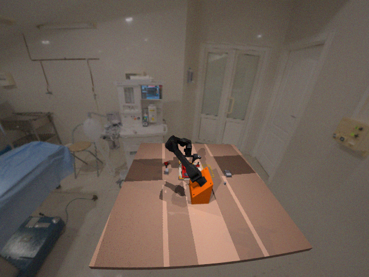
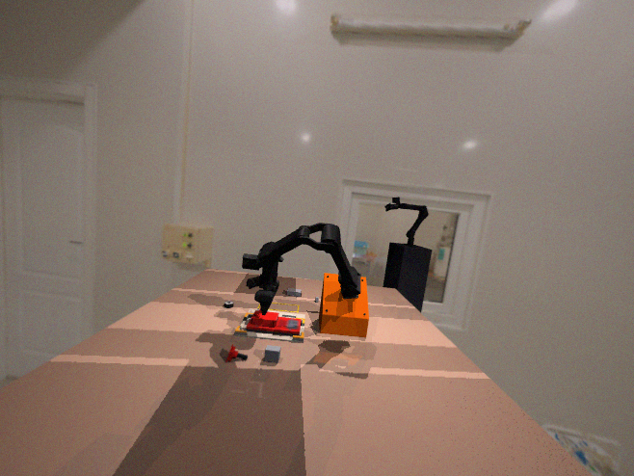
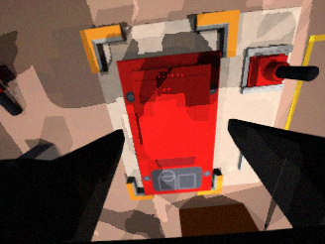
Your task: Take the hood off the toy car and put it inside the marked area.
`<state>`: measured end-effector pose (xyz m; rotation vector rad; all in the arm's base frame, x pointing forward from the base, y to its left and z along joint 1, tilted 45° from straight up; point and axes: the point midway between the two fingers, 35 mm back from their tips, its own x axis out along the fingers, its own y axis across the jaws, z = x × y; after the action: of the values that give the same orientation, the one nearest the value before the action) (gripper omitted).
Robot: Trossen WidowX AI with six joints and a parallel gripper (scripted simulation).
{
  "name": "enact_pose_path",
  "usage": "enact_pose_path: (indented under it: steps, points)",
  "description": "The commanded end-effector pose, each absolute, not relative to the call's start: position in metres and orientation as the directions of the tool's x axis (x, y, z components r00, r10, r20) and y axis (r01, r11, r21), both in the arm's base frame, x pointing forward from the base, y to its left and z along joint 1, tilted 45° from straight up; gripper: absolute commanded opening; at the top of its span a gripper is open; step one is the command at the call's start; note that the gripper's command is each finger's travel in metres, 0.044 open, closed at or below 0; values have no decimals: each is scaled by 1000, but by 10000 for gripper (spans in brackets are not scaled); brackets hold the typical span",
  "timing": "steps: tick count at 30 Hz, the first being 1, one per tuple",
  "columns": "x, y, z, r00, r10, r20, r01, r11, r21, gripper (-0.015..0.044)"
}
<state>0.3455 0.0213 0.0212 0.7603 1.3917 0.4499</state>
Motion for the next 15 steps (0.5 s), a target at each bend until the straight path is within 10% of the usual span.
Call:
enact_pose_path:
  steps: [1,15]
  points:
    - [346,23,18,154,694,-704,153,687,711,440]
    - [348,32,9,154,695,-703,153,686,712,440]
